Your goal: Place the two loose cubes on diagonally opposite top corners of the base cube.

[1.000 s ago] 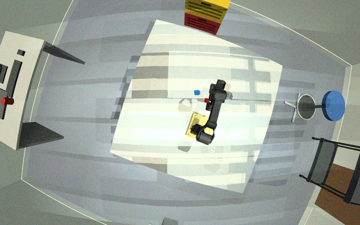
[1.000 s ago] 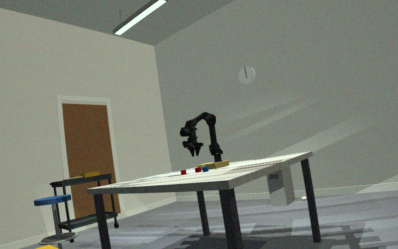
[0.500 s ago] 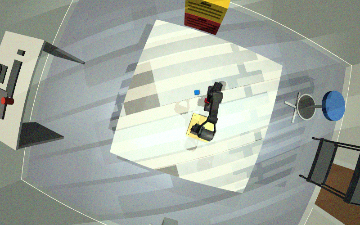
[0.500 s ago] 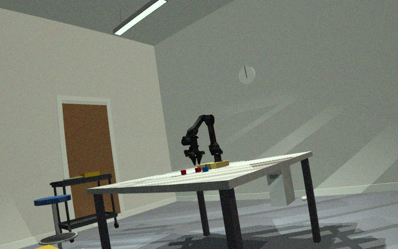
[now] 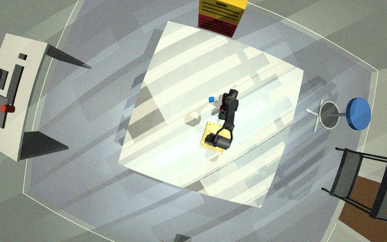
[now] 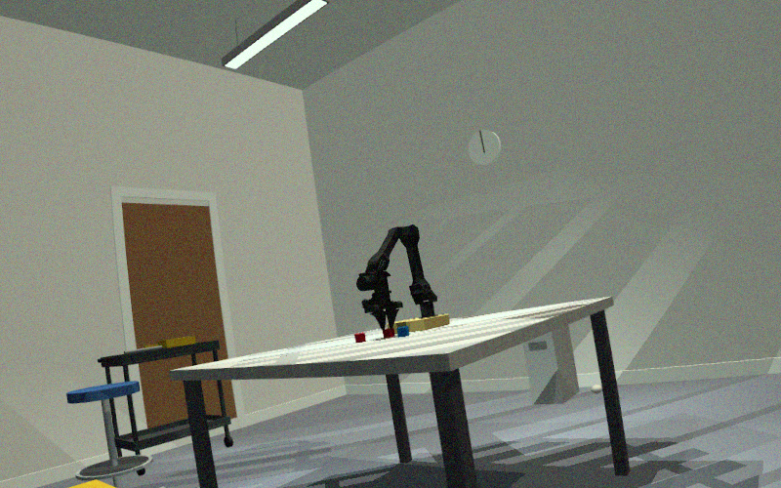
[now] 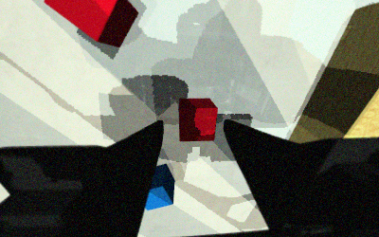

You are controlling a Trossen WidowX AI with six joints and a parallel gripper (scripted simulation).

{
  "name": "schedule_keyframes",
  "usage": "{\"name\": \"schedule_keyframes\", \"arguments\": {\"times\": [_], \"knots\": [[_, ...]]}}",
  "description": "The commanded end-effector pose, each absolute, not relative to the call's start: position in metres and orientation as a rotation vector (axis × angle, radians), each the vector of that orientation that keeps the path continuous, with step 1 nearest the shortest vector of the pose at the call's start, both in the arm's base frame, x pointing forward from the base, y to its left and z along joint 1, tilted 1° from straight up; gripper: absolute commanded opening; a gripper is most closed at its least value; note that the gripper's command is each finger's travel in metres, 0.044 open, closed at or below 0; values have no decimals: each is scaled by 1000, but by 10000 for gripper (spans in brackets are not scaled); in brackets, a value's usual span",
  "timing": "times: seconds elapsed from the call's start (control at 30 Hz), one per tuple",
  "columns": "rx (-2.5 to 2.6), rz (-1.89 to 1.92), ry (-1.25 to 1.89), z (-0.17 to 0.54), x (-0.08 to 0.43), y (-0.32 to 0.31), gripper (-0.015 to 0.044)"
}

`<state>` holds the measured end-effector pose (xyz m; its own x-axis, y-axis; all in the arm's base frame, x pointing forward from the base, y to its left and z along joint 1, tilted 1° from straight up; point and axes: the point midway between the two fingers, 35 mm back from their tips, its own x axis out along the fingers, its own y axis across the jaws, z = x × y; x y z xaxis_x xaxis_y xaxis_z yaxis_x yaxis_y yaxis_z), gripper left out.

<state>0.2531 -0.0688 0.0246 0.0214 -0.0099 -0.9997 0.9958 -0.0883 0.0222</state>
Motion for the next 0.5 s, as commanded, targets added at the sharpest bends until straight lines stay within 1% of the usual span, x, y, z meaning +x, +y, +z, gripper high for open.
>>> {"name": "schedule_keyframes", "arguments": {"times": [0.0,0.23,0.43,0.47], "knots": [[1276,-1264,1156,16,251,-68,265],[1276,-1264,1156,7,250,-67,265],[1276,-1264,1156,7,250,-67,107],[1276,-1264,1156,7,250,-67,105]]}}
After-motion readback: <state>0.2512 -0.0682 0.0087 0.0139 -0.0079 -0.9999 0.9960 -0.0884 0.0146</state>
